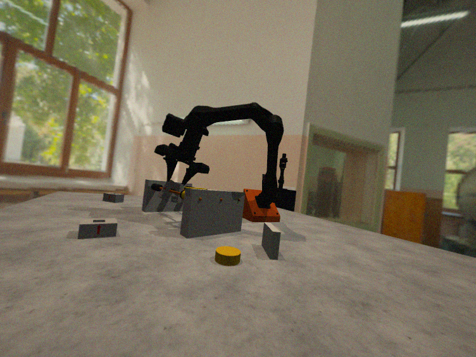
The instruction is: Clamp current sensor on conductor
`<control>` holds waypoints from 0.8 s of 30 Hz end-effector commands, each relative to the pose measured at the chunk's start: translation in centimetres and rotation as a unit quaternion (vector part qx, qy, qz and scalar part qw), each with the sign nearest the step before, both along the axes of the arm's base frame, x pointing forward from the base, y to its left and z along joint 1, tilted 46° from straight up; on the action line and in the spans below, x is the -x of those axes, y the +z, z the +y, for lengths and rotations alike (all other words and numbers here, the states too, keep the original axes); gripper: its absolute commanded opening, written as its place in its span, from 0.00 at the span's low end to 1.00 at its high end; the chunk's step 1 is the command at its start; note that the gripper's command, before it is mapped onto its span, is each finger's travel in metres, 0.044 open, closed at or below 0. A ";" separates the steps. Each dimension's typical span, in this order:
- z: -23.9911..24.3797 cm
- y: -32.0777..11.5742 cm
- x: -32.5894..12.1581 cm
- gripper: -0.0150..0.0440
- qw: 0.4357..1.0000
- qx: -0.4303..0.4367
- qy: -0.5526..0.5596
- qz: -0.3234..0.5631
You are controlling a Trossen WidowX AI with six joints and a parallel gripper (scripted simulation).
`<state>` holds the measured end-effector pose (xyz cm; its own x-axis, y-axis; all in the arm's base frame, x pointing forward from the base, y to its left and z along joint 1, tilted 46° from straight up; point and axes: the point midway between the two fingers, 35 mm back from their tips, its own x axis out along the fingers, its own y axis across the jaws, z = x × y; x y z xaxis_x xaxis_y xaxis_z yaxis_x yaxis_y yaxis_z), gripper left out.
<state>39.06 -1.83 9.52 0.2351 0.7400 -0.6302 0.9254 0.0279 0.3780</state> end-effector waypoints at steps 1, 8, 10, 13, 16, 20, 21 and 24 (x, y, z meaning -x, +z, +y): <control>-0.1 0.0 0.0 0.25 1.000 0.000 0.000 -0.001; -0.1 0.0 0.0 0.25 1.000 0.000 0.000 -0.001; -0.1 0.0 0.0 0.25 1.000 0.000 0.000 -0.001; -0.1 0.0 -0.1 0.25 1.000 0.001 0.002 0.001; 0.0 0.0 -0.2 0.25 1.000 0.004 0.008 0.008; 0.0 0.1 -0.6 0.25 1.000 0.010 0.020 0.021; 0.0 0.1 -0.7 0.25 0.999 0.012 0.024 0.025; 0.1 0.1 -0.9 0.25 0.999 0.016 0.034 0.035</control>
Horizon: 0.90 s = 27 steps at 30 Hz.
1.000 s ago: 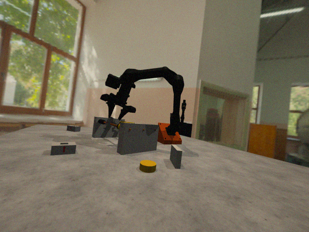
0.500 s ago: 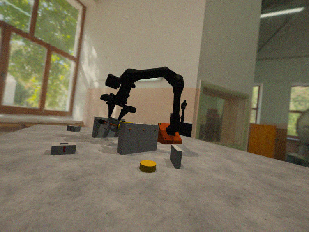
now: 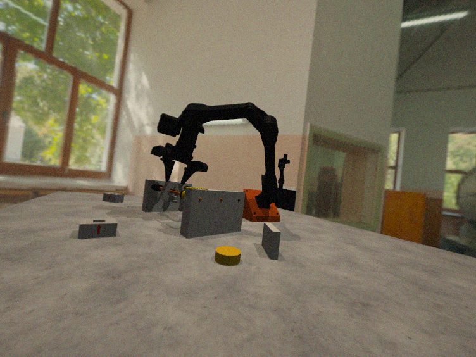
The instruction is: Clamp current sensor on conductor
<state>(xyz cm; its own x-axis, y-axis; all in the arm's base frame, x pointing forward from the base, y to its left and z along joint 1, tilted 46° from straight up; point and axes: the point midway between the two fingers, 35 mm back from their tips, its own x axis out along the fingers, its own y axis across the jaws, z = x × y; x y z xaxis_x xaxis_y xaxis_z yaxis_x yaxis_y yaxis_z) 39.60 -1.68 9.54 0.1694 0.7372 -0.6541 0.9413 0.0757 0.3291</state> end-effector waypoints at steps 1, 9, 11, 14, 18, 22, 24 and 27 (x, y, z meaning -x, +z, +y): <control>0.0 0.1 -0.4 0.25 1.000 0.009 0.015 0.013; 0.2 0.2 -0.8 0.25 0.998 0.020 0.044 0.040; 0.3 0.2 -0.9 0.25 0.997 0.022 0.052 0.047; 0.3 0.2 -0.8 0.30 0.998 0.018 0.045 0.044; 0.3 0.2 -0.8 0.48 0.998 0.018 0.045 0.044; 0.3 0.2 -0.8 0.65 0.998 0.018 0.045 0.044; 0.3 0.2 -0.8 0.74 0.998 0.018 0.045 0.044; 0.3 0.2 -0.8 0.88 0.998 0.018 0.045 0.044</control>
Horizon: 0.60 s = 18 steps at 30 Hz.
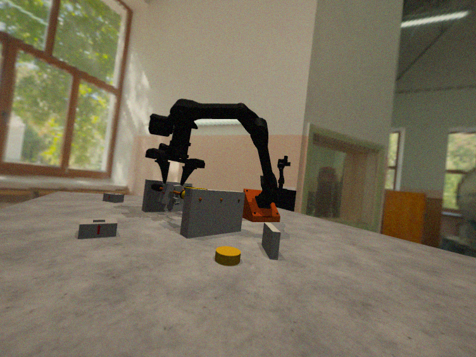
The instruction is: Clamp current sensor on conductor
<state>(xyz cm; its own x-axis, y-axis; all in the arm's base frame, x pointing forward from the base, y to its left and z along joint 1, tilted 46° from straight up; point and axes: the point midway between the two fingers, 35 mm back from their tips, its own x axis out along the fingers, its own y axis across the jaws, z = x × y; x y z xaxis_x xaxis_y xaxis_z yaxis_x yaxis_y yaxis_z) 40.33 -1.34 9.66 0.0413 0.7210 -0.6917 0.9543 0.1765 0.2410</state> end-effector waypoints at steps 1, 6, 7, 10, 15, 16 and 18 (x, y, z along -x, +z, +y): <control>0.0 0.0 0.0 0.92 1.000 -0.001 -0.002 0.000; 0.0 0.0 0.0 1.00 1.000 -0.001 -0.002 0.000; 0.0 0.0 0.0 1.00 1.000 -0.001 -0.002 0.000; 0.0 0.0 0.0 1.00 1.000 -0.001 -0.002 0.000; 2.1 -1.8 -0.1 1.00 1.000 0.002 0.007 0.005; 2.1 -1.8 -0.1 1.00 1.000 0.002 0.007 0.005; 2.1 -1.8 -0.1 1.00 1.000 0.002 0.007 0.005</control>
